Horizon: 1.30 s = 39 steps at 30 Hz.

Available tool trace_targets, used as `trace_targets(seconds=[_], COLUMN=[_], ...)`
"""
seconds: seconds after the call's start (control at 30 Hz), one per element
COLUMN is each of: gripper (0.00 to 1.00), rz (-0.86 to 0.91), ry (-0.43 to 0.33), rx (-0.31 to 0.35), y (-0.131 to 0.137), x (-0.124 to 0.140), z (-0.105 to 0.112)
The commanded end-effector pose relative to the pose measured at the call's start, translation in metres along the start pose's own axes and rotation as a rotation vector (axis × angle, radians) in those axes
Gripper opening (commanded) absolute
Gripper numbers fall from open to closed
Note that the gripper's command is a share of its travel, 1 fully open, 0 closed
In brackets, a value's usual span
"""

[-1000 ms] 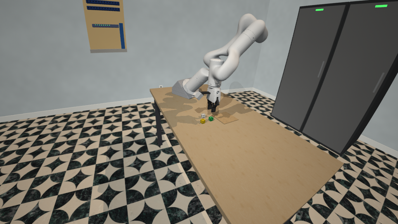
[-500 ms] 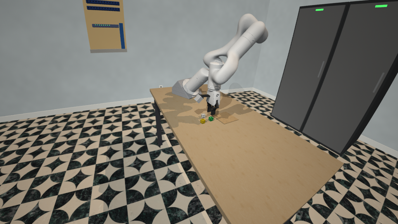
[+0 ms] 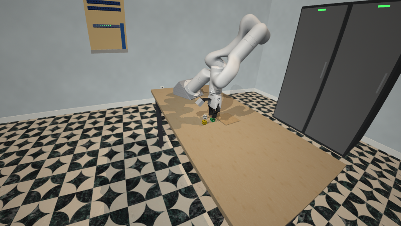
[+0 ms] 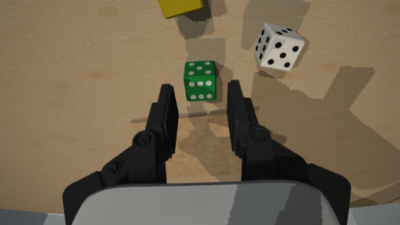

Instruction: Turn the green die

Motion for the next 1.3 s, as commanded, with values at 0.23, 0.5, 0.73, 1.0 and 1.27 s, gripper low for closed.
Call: trace_targets(seconds=[0.23, 0.5, 0.73, 1.0, 1.27], gripper=[0.42, 0.42, 0.42, 0.42, 0.42], rz=[0.001, 0.001, 0.001, 0.001, 0.001], ry=[0.001, 0.001, 0.001, 0.001, 0.001], rx=[-0.002, -0.002, -0.002, -0.002, -0.002], y=[-0.0006, -0.0006, -0.0006, -0.0006, -0.0006], x=[-0.0003, -0.0003, -0.0003, -0.0003, -0.0003], z=[-0.0059, -0.0065, -0.0065, -0.0065, -0.0065])
Point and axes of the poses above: the point where the finger pads meet when closed, its own z axis back along the fingers, its own y axis across the jaws, x = y × z, the point moved 2 cm from there along z, back along the fingers, and after that the axes turned 4 degrees about -z, right-handed, at the moved point
